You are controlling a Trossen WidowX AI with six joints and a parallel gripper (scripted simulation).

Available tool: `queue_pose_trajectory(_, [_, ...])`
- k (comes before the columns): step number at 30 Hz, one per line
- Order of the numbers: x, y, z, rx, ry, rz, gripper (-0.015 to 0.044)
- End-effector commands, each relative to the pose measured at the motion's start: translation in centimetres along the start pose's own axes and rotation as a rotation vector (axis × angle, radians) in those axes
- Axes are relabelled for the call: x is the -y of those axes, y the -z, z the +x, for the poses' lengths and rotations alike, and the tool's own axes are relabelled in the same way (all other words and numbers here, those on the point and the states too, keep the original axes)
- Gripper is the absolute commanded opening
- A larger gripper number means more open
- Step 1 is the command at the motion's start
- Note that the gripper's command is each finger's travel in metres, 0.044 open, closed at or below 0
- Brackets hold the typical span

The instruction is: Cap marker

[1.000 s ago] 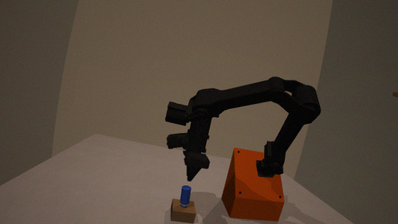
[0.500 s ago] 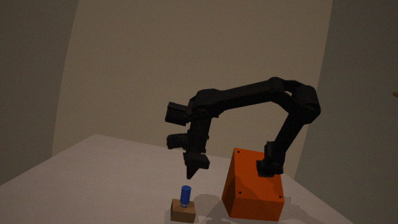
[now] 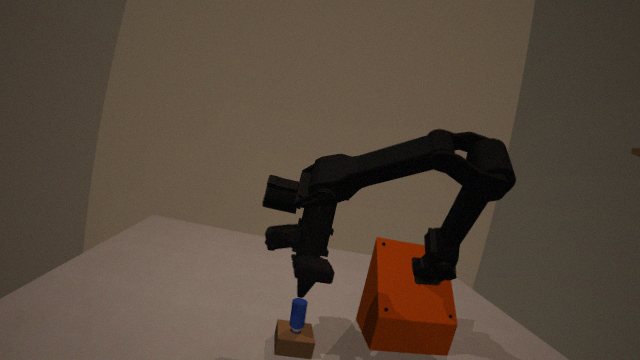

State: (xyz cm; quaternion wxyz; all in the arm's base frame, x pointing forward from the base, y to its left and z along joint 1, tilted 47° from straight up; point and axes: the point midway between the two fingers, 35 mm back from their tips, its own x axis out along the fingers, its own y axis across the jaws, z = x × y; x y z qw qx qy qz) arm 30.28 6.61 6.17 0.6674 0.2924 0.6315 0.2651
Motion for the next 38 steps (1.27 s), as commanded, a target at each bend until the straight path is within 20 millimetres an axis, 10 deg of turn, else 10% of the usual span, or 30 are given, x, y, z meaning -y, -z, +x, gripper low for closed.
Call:
queue_pose_trajectory(1, [0.0, 0.2, 0.7, -0.003, -0.005, 0.007, 0.0])
queue_pose_trajectory(16, [0.0, -0.1, 1.0, 0.003, 0.0, 0.003, 0.0])
queue_pose_trajectory(22, [0.2, -0.1, -7.3, 0.001, 0.003, 0.006, 0.0])
queue_pose_trajectory(27, [0.1, 0.0, -7.6, 0.001, 0.002, 0.006, 0.0])
queue_pose_trajectory(38, [0.1, 0.0, -7.6, 0.001, 0.002, 0.006, 0.0289])
